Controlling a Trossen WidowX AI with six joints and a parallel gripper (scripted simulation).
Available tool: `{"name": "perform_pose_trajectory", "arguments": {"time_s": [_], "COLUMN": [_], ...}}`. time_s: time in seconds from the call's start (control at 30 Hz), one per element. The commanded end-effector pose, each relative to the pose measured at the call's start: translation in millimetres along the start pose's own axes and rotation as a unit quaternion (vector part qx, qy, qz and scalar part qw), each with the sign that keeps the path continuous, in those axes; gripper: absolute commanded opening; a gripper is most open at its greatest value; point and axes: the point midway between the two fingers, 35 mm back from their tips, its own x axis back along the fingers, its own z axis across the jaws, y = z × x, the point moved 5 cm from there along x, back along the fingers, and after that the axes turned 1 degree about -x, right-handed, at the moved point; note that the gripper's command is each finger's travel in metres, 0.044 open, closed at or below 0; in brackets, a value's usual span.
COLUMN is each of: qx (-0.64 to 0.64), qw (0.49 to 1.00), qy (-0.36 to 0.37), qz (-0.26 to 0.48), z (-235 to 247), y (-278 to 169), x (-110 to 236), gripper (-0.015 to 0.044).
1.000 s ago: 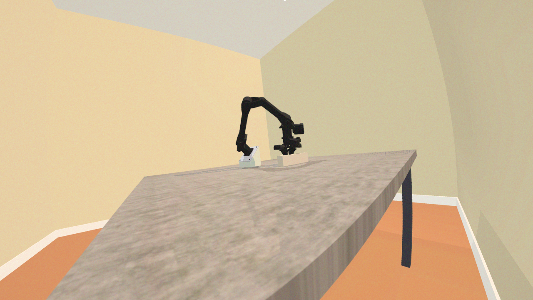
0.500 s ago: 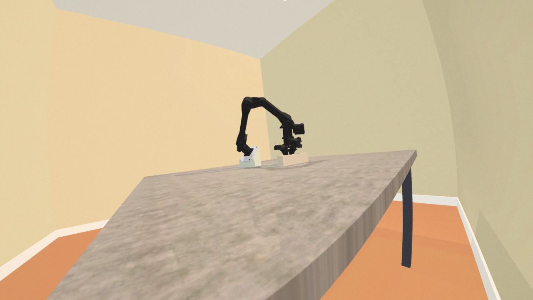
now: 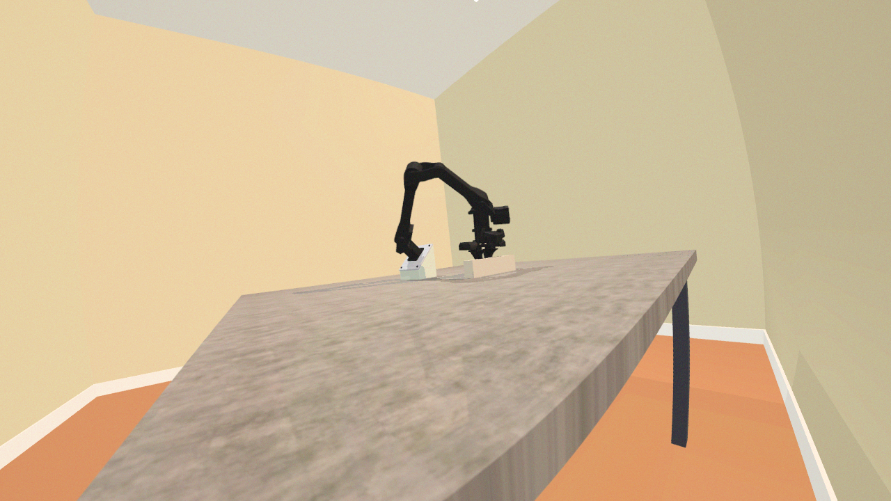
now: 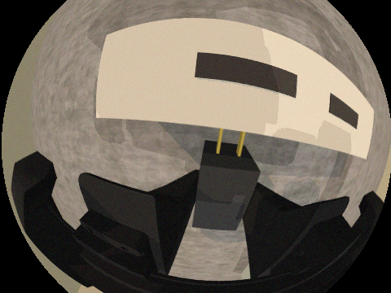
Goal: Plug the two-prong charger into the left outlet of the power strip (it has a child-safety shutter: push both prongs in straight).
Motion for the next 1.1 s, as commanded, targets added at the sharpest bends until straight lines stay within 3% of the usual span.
{"name": "perform_pose_trajectory", "arguments": {"time_s": [0.0,1.07], "qx": [0.002,0.002], "qw": [1.0,1.0], "qy": [-0.001,-0.001], "qz": [-0.001,-0.001], "z": [0.0,0.0], "y": [1.5,8.2], "x": [0.0,0.4], "gripper": [0.0,0.0]}}
